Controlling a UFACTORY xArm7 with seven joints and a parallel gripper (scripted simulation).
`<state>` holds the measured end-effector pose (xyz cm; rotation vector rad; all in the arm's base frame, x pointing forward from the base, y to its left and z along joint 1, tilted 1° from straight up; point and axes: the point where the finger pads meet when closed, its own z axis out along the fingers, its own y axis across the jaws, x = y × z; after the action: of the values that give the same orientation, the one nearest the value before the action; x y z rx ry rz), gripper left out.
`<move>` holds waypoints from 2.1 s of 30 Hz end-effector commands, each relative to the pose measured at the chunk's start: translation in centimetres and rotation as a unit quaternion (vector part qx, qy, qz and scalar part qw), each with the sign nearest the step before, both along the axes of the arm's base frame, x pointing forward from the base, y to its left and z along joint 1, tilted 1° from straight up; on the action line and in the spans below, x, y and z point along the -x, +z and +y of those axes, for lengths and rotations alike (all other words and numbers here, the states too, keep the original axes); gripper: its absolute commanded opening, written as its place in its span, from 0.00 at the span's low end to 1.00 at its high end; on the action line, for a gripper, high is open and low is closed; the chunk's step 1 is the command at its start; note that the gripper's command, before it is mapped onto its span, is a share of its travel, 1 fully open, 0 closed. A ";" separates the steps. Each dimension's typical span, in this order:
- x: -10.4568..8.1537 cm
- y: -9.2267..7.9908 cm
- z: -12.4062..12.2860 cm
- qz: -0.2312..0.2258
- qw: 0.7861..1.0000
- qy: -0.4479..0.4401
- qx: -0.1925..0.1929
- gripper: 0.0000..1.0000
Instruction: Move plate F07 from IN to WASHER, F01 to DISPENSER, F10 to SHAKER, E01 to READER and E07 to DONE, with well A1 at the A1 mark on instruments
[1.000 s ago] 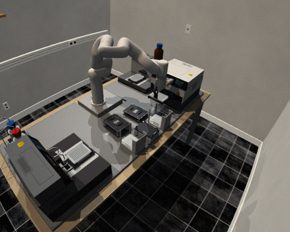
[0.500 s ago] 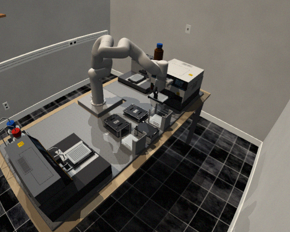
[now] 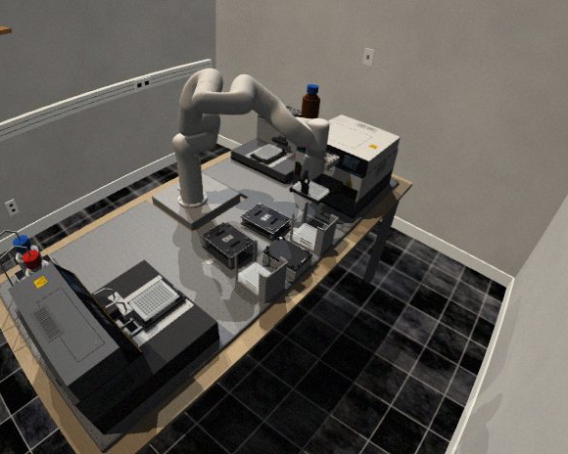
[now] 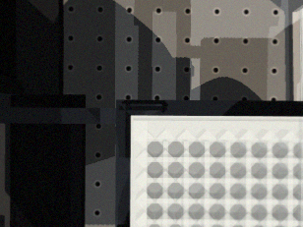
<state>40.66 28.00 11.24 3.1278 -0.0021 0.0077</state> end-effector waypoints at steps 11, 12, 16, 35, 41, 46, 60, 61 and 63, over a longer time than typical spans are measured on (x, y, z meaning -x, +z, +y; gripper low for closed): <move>-0.1 0.1 0.1 -0.002 1.000 0.000 -0.001 1.00; -0.1 0.1 0.1 -0.002 1.000 0.000 -0.001 1.00; -0.1 0.1 0.1 -0.002 1.000 0.000 -0.001 1.00; -0.1 2.4 0.1 -0.002 1.000 0.000 -0.001 1.00; -0.1 3.2 0.1 -0.002 1.000 0.000 -0.001 1.00; -0.1 3.6 0.1 -0.002 1.000 0.000 -0.001 1.00; -0.1 5.2 0.1 -0.002 1.000 0.000 -0.001 1.00; -0.1 5.3 0.1 -0.002 1.000 0.000 -0.001 1.00; -0.1 5.6 0.1 -0.002 1.000 0.000 -0.001 1.00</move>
<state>40.63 28.06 16.29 3.1276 -0.0020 0.0072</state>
